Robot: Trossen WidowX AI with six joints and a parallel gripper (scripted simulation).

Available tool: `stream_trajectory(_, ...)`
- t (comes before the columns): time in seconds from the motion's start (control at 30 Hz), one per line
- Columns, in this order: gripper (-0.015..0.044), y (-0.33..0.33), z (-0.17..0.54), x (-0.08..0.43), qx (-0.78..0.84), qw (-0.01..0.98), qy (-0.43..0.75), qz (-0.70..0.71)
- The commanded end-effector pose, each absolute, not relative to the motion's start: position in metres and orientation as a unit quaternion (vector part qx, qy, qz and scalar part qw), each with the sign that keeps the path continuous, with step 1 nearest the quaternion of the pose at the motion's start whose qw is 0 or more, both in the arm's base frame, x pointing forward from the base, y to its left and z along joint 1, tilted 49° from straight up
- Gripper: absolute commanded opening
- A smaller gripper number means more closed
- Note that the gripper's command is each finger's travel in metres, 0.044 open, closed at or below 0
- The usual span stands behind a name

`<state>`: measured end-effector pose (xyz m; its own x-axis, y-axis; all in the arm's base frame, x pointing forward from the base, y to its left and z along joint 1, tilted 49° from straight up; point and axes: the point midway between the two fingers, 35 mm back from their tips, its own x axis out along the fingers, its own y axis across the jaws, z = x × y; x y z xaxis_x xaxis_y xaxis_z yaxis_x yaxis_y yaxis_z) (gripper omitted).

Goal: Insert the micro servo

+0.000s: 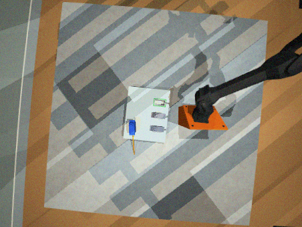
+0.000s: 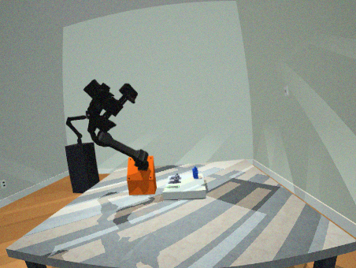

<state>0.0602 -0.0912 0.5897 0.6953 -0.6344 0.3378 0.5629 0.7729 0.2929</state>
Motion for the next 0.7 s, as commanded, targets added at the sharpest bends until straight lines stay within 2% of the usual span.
stream_trajectory(0.0, 0.0440, -0.092, 0.582, 0.087, 0.094, 0.924, -0.189, -0.318)
stream_trajectory(0.47, 0.0440, -0.085, 0.549, 0.168, 0.132, 0.944, -0.109, -0.281)
stream_trajectory(0.67, 0.0440, -0.070, 0.512, 0.232, 0.168, 0.950, -0.036, -0.260)
